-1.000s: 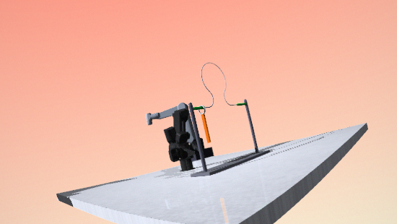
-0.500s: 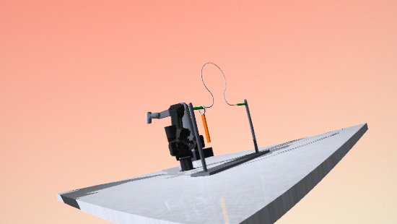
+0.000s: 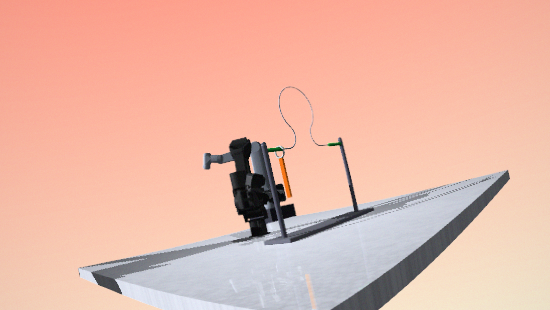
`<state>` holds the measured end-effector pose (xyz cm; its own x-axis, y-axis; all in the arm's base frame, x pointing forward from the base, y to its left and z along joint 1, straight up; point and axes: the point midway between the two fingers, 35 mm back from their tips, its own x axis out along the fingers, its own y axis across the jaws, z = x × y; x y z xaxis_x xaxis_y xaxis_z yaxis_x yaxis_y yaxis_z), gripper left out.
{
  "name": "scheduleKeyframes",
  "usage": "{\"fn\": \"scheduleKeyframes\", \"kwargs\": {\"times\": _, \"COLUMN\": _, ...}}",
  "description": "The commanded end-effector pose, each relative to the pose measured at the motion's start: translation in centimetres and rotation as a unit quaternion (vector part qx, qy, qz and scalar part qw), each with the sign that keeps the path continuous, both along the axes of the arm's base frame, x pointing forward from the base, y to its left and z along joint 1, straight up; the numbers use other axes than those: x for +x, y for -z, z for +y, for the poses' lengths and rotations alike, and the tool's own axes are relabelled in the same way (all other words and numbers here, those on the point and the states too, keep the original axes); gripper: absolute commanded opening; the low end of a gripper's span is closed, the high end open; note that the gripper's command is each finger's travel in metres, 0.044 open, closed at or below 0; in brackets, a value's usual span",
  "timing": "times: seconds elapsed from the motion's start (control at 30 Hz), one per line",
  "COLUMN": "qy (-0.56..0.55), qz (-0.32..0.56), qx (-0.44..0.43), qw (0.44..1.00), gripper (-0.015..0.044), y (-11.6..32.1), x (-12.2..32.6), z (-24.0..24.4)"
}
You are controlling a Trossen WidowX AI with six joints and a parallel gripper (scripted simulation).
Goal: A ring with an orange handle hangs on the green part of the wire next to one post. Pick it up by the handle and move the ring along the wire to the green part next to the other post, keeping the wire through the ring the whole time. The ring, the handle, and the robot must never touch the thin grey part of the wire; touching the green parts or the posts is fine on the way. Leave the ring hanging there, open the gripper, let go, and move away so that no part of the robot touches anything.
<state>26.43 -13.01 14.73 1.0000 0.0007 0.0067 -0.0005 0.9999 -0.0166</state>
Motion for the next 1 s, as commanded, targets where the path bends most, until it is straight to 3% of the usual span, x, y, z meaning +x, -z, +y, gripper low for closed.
{"fn": "scheduleKeyframes", "kwargs": {"times": 0.0, "qy": -0.001, "qz": -0.002, "qx": 0.003, "qw": 1.000, "gripper": 0.0160, "y": -0.1, "x": 0.5, "z": -0.1}}
{"fn": "scheduleKeyframes", "kwargs": {"times": 0.97, "qy": -0.001, "qz": -0.003, "qx": 0.003, "qw": 1.000, "gripper": 0.0160, "y": -0.3, "x": 4.9, "z": -0.3}}
